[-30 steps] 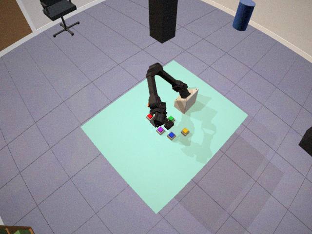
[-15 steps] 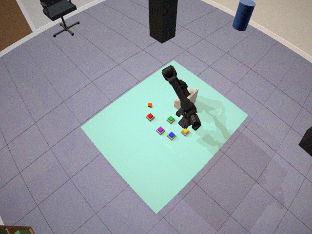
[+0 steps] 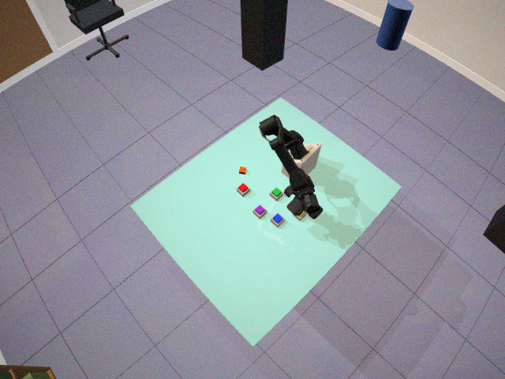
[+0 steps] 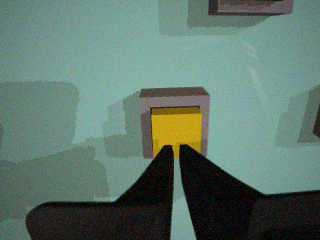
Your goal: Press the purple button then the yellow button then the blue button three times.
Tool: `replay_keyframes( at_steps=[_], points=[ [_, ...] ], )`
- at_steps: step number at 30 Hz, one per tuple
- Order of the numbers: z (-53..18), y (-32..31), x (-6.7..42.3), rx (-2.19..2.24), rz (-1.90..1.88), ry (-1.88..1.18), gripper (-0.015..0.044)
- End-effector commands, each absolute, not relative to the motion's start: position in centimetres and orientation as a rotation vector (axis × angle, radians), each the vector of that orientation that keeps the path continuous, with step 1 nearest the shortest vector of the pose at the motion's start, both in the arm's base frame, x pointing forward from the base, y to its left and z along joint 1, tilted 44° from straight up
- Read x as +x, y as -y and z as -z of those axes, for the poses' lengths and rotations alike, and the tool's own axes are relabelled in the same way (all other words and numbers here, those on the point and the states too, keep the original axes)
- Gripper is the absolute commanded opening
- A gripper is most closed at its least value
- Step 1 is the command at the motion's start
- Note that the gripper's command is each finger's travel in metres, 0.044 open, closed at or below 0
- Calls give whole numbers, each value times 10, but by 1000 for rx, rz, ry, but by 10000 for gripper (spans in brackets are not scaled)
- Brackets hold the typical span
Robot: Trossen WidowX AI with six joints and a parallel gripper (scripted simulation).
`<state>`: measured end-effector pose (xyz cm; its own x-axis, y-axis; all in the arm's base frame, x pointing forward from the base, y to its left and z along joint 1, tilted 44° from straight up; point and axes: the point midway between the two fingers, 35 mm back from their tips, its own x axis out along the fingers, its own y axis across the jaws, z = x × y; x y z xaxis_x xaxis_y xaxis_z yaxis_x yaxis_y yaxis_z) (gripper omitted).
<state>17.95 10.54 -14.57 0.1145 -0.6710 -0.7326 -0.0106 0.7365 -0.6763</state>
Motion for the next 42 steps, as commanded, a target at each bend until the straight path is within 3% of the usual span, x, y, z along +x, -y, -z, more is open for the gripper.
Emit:
replay_keyframes(
  at_steps=[1, 42],
  points=[
    [152, -97, 178, -630, 536, -1394, 20],
    [167, -81, 180, -631, 537, -1394, 20]
  ],
)
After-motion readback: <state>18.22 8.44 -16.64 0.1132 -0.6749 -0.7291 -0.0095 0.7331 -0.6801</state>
